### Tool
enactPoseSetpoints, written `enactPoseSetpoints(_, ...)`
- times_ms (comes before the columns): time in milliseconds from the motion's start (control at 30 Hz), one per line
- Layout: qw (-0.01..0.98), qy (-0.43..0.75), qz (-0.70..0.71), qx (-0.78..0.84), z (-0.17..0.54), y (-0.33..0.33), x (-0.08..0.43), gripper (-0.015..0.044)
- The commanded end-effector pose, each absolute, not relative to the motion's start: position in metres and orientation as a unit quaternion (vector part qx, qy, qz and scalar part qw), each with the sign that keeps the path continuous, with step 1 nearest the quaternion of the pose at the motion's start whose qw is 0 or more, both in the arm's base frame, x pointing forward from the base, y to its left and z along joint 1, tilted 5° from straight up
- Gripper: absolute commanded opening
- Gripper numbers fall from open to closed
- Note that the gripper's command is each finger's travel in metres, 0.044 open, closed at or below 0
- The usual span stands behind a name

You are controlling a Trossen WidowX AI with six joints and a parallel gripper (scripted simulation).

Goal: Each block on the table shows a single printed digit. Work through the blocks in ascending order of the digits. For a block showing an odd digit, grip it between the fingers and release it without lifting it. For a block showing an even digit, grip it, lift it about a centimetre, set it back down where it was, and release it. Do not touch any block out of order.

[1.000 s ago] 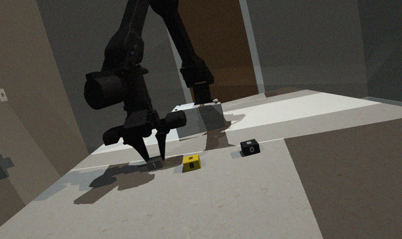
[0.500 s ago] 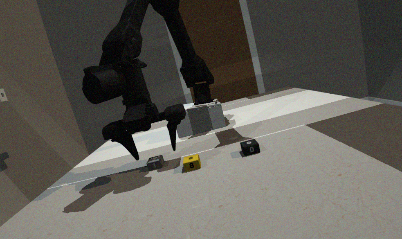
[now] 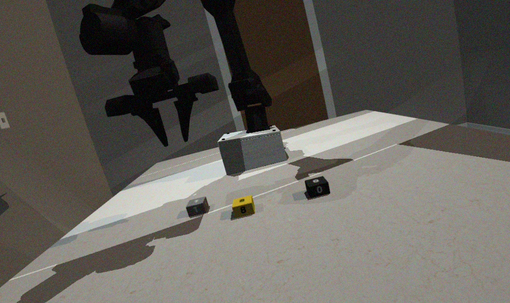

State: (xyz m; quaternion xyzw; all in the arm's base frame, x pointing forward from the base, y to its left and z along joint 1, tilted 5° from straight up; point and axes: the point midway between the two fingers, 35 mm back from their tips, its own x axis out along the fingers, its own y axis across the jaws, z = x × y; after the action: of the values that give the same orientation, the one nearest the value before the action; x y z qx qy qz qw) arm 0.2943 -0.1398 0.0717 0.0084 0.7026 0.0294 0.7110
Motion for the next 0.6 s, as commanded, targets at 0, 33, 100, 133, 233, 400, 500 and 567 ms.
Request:
enactPoseSetpoints(0, 0.703, 0.711, 0.035, 0.010, 0.070, -0.138, 0.290, 0.0120)
enactPoseSetpoints(33, 0.703, 0.711, 0.035, 0.010, 0.070, -0.138, 0.290, 0.0120)
enactPoseSetpoints(100, 0.703, 0.711, 0.035, 0.010, 0.070, -0.138, 0.290, 0.0120)
enactPoseSetpoints(133, 0.703, 0.711, 0.035, 0.010, 0.070, -0.138, 0.290, 0.0120)
enactPoseSetpoints(233, 0.703, 0.710, 0.035, 0.011, 0.071, -0.131, 0.296, 0.0120)
enactPoseSetpoints(400, 0.704, 0.709, 0.037, 0.012, 0.075, -0.068, 0.336, 0.0120)
enactPoseSetpoints(500, 0.704, 0.709, 0.038, 0.013, 0.076, -0.047, 0.345, 0.0120)
enactPoseSetpoints(567, 0.704, 0.709, 0.038, 0.013, 0.076, -0.047, 0.345, 0.0120)
